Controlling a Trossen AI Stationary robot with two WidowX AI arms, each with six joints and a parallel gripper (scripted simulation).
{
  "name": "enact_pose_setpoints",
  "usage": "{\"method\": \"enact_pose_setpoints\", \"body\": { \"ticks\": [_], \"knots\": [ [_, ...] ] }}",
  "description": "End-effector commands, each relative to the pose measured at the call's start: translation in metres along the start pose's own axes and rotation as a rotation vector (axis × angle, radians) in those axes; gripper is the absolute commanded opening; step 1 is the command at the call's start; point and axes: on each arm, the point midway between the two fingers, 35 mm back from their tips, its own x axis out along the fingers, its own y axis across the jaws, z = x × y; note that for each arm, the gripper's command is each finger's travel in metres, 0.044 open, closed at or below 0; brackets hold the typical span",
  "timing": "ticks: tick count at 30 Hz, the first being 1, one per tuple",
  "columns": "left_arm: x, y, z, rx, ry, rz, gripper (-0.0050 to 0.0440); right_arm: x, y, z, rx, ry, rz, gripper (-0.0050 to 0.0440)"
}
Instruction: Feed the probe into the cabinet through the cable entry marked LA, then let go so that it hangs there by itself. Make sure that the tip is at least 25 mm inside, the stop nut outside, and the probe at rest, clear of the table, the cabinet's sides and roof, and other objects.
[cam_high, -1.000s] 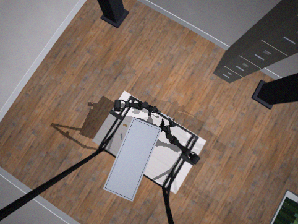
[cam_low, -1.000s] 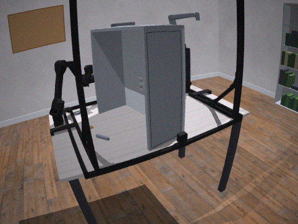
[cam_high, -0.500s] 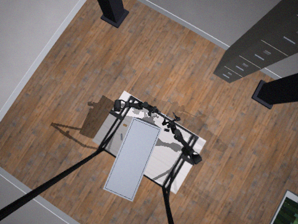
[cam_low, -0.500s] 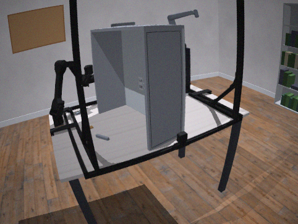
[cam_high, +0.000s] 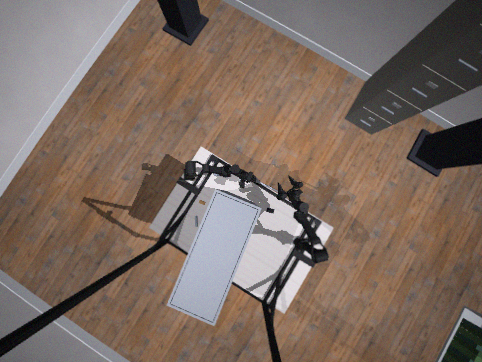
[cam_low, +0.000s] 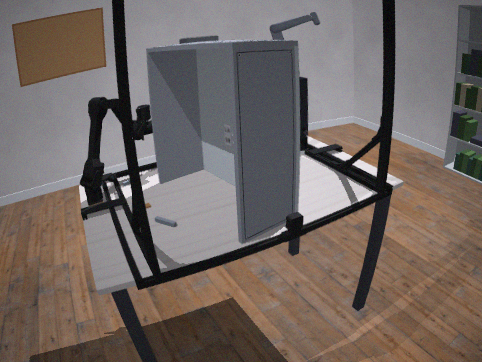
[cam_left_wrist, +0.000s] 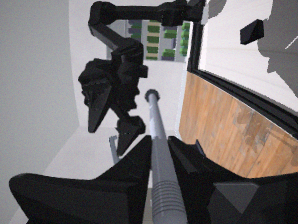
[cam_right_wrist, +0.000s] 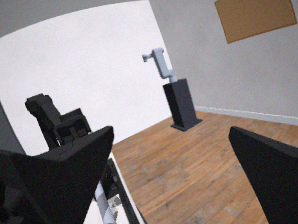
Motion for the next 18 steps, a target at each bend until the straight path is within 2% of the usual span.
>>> {"method": "enact_pose_setpoints", "body": {
  "ticks": [1, 5, 7, 18],
  "knots": [
    [0.0, 0.001, -0.001, 0.004, 0.004, 0.003, 0.0, -0.014, -0.013, -0.016, 0.207, 0.075, 0.082, 0.044],
    [0.0, 0.001, -0.001, 0.004, 0.004, 0.003, 0.0, -0.028, -0.02, -0.023, 0.384, 0.142, 0.154, 0.044],
    [0.0, 0.001, -0.001, 0.004, 0.004, 0.003, 0.0, -0.028, -0.02, -0.023, 0.384, 0.142, 0.154, 0.044],
    [0.0, 0.001, -0.001, 0.004, 0.004, 0.003, 0.0, -0.072, -0.031, -0.038, 0.797, 0.348, 0.281, 0.044]
  ]
}}
